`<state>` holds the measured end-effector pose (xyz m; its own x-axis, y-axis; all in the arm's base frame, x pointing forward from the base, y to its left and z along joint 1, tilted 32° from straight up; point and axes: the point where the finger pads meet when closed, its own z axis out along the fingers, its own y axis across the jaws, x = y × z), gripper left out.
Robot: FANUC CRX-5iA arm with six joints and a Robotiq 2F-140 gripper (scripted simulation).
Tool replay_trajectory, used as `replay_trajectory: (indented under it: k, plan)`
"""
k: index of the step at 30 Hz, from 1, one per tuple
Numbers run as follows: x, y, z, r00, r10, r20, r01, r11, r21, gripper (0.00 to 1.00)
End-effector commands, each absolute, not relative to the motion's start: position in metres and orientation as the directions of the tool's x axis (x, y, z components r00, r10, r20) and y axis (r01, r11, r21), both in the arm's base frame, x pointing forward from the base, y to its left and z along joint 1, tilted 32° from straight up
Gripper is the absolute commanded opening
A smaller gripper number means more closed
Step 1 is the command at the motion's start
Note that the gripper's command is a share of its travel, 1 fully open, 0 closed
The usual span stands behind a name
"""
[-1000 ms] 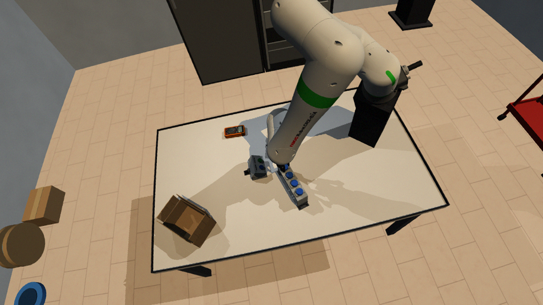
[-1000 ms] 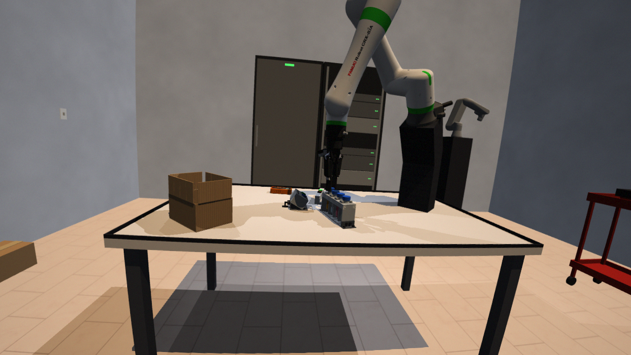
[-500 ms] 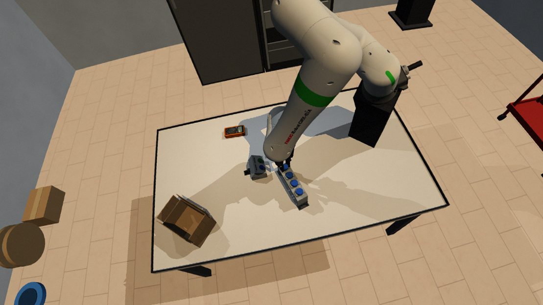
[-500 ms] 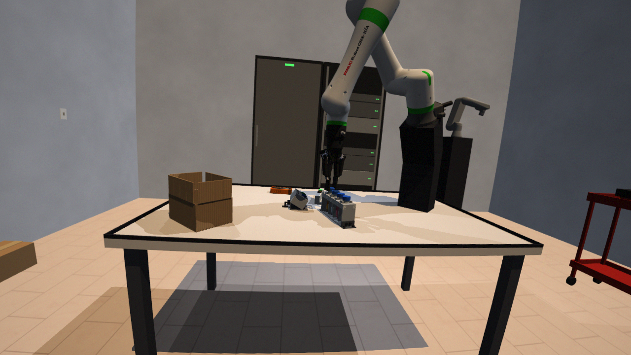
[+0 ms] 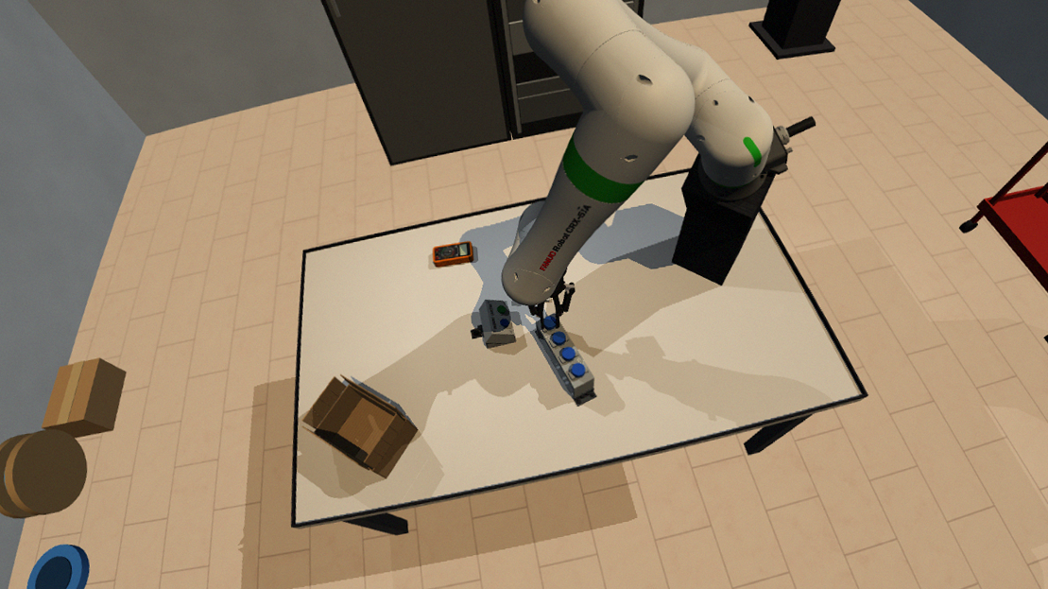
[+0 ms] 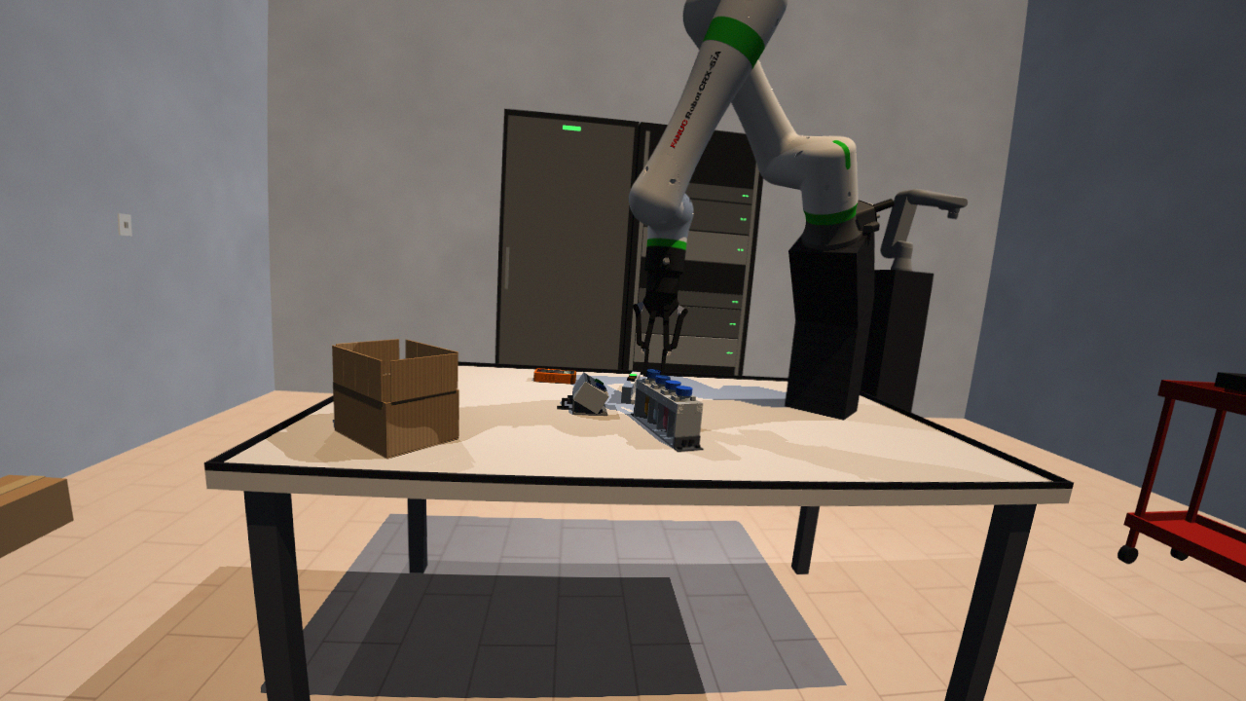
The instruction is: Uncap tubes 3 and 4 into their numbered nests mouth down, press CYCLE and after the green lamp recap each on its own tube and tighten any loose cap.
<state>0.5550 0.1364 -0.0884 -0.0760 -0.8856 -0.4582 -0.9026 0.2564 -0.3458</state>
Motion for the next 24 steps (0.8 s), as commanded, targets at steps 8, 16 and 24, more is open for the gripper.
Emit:
replay_trajectory:
  k: [8,16,24]
  plan:
    - [0.5556,0.1359,-0.0868,-0.222,-0.864,-0.452,-0.890,0.369,-0.269,0.41]
    - [0.5556,0.1359,-0.0868,-0.222,-0.864,-0.452,-0.890,0.369,-0.269,0.41]
    - [0.5557,0.1361,-0.0870,0.082,-0.937,-0.339,-0.913,0.066,-0.402,0.41]
